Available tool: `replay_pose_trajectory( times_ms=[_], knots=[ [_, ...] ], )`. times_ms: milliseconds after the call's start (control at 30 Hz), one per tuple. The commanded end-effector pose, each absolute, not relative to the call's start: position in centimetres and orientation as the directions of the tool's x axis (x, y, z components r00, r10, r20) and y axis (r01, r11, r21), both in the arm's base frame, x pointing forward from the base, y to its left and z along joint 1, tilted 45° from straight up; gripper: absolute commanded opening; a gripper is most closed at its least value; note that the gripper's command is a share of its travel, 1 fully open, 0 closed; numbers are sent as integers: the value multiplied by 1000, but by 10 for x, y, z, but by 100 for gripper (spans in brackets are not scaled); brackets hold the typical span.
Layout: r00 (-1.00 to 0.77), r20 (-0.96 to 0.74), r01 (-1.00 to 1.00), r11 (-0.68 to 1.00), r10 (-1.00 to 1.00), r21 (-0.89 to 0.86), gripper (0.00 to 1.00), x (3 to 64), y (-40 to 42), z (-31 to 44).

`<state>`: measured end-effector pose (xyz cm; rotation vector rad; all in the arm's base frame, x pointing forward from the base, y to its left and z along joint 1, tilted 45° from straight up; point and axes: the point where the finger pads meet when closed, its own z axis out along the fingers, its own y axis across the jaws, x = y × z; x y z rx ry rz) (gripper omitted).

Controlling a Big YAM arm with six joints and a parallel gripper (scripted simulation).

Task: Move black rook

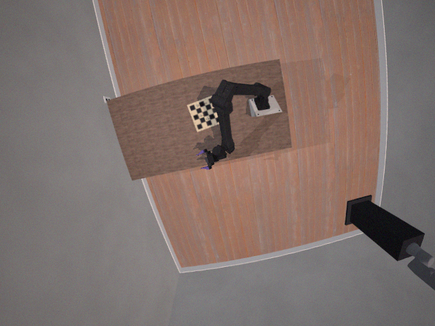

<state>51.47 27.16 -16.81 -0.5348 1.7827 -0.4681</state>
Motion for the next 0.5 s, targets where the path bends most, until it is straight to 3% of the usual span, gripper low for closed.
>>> replay_pose_trajectory(
  times_ms=[0,467],
  knots=[
    [-249,-797,-83,832,-550,-548,100,557,284,-140],
    [-550,-518,-208,708,-655,-675,100,597,239,-129]
  ],
)
